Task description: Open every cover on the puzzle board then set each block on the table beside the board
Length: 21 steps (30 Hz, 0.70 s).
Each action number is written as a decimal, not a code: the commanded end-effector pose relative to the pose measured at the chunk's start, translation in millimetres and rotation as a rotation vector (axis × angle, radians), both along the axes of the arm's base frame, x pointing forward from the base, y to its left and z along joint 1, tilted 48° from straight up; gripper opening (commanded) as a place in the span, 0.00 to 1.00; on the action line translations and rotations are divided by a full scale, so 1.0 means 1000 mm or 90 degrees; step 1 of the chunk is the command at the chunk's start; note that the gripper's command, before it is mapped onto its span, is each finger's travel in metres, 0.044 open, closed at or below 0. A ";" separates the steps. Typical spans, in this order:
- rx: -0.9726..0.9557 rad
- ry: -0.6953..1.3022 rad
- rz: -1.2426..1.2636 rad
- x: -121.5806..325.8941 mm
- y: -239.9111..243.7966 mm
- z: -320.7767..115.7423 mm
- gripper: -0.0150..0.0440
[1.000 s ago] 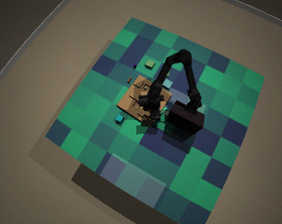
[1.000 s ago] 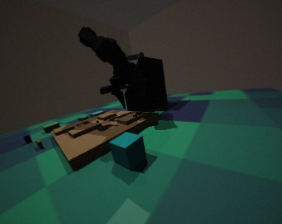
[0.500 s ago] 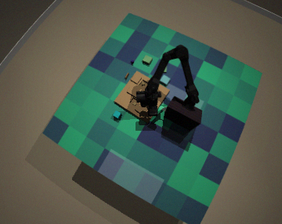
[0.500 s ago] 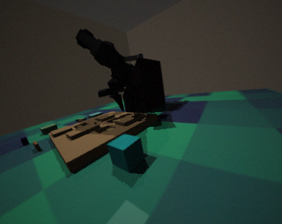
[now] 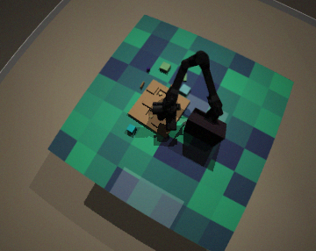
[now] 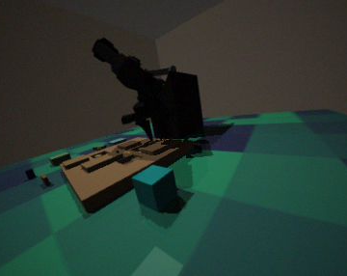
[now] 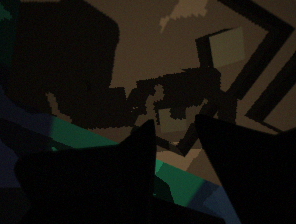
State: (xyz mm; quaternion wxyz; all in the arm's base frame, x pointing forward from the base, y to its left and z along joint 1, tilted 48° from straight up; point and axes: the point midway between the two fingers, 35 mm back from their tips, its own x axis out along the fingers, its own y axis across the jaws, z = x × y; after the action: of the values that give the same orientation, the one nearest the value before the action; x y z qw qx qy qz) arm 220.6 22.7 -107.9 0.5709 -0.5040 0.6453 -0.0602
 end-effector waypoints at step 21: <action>-0.001 0.000 0.000 0.002 -0.009 -0.008 0.49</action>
State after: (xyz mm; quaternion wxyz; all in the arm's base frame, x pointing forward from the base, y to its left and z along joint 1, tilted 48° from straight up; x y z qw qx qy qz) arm 222.1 13.6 -115.8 0.5701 -0.5044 0.6457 -0.0605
